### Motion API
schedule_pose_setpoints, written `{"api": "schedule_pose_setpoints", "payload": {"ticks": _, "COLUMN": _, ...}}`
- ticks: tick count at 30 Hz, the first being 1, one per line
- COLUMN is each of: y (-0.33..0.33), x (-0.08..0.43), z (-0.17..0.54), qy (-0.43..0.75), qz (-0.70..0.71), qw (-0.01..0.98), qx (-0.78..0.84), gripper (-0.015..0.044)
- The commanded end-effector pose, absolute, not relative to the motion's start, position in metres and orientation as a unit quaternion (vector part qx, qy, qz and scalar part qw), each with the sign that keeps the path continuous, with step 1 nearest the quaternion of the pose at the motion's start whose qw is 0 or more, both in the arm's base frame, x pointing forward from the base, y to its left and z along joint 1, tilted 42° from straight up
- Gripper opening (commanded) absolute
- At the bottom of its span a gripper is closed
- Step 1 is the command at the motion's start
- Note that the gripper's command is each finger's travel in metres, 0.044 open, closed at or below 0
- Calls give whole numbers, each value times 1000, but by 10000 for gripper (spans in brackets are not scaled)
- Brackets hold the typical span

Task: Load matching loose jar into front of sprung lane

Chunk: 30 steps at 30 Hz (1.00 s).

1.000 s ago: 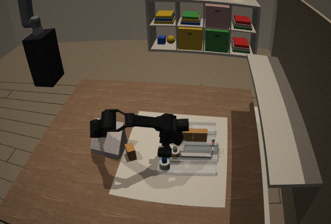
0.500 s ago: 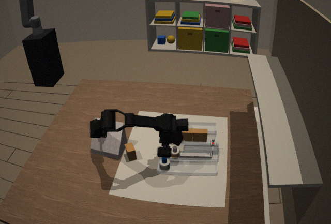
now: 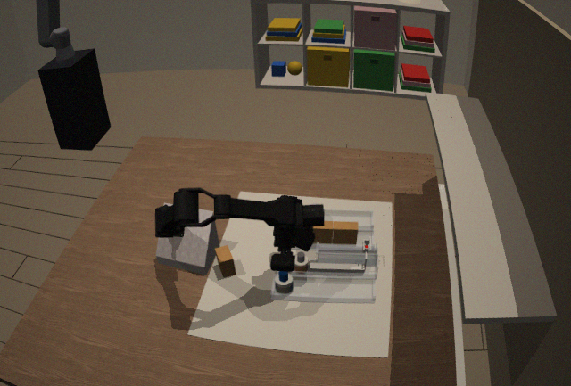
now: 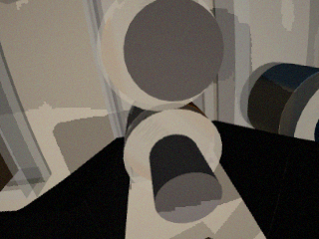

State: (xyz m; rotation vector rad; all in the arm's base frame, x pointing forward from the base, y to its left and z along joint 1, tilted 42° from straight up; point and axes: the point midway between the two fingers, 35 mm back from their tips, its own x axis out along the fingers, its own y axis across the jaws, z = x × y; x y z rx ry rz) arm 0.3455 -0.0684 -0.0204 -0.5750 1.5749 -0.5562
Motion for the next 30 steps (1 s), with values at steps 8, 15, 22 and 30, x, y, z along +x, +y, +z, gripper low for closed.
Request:
{"api": "schedule_pose_setpoints", "payload": {"ticks": 8, "y": -69, "x": 346, "z": -20, "qy": 684, "qz": -246, "qw": 638, "qx": -252, "gripper": 0}}
{"api": "schedule_pose_setpoints", "payload": {"ticks": 15, "y": -69, "x": 345, "z": -20, "qy": 684, "qz": -246, "qw": 638, "qx": -252, "gripper": 0}}
{"api": "schedule_pose_setpoints", "payload": {"ticks": 22, "y": -69, "x": 344, "z": -20, "qy": 684, "qz": -246, "qw": 638, "qx": -252, "gripper": 0}}
{"api": "schedule_pose_setpoints", "payload": {"ticks": 30, "y": -69, "x": 342, "z": -20, "qy": 684, "qz": -246, "qw": 638, "qx": -252, "gripper": 0}}
